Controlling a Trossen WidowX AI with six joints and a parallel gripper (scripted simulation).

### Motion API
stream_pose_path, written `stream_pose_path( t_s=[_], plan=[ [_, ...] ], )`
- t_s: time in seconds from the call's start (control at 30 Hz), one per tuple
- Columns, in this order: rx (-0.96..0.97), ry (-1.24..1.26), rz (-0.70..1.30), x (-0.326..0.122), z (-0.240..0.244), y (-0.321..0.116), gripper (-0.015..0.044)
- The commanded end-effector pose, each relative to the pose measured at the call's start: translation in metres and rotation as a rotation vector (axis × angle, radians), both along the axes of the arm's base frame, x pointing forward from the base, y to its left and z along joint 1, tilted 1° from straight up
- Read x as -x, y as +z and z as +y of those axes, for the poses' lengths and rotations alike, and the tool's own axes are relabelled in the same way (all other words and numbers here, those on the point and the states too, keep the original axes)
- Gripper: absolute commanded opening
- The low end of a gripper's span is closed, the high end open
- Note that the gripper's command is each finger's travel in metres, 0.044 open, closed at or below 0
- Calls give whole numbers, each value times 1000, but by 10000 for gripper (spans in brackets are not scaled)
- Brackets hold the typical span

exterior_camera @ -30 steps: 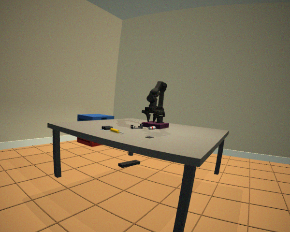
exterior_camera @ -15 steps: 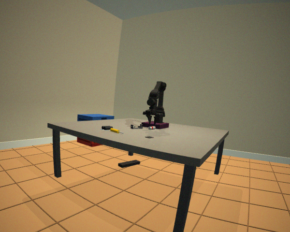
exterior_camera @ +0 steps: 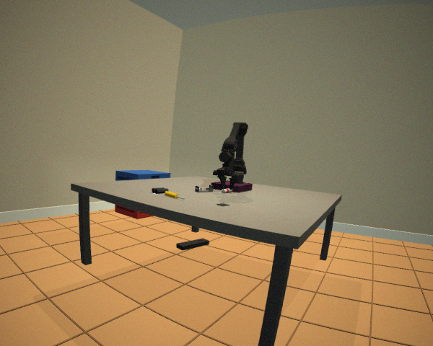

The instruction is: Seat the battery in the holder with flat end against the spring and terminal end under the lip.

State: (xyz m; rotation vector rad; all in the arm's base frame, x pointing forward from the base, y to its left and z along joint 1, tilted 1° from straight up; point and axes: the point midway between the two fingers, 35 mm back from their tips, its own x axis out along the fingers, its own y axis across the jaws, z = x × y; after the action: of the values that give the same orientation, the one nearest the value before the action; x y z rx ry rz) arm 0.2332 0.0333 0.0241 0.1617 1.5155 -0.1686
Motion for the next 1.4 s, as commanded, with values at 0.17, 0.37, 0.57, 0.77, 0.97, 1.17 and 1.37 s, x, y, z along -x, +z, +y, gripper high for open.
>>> stream_pose_path(
  t_s=[0.17, 0.37, 0.57, 0.77, 0.97, 1.17, 1.37],
  plan=[
    [-3, -3, 6, 2, 0, -16, 250],
    [-3, -3, 6, 2, 0, -20, 197],
    [-3, -3, 6, 2, 0, -20, 99],
    [-3, -3, 6, 2, 0, -20, 88],
    [-4, -3, 6, 3, 0, 24, 88],
    [-4, -5, 6, 3, 0, 31, 88],
    [-4, -73, 4, -24, -28, 42, 88]
  ],
)
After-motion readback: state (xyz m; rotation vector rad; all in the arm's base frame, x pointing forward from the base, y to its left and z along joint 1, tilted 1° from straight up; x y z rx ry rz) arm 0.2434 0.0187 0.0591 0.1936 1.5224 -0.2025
